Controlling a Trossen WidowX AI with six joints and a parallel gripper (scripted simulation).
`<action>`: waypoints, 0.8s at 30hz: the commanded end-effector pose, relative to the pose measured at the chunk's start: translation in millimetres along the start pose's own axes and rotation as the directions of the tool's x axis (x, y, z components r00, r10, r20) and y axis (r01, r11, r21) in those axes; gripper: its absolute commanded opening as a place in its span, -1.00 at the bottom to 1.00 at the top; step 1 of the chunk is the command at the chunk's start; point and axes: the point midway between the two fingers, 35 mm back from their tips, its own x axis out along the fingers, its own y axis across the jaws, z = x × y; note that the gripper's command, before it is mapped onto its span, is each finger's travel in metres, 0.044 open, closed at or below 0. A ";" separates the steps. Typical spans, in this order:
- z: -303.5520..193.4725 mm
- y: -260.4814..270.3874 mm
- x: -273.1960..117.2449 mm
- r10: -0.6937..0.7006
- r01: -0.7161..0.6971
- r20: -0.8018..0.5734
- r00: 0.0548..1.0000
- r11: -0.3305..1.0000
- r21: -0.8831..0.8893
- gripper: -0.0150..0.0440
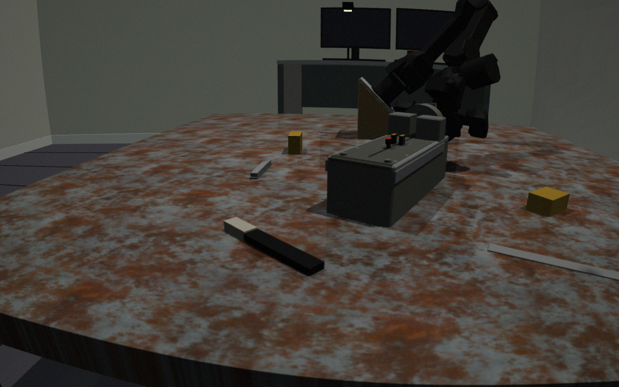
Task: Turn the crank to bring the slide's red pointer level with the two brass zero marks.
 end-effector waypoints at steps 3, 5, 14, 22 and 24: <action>1.0 9.1 -1.2 0.027 -0.027 -0.001 1.000 1.000 -0.002 -0.49; 1.0 9.3 -1.3 0.027 -0.027 -0.001 1.000 1.000 -0.002 -0.49; 1.1 9.7 -1.4 0.027 -0.027 -0.001 1.000 1.000 -0.002 -0.49; 1.2 10.0 -1.6 0.027 -0.027 -0.001 1.000 1.000 -0.002 -0.49; 1.2 10.2 -1.6 0.027 -0.027 -0.001 1.000 1.000 -0.002 -0.49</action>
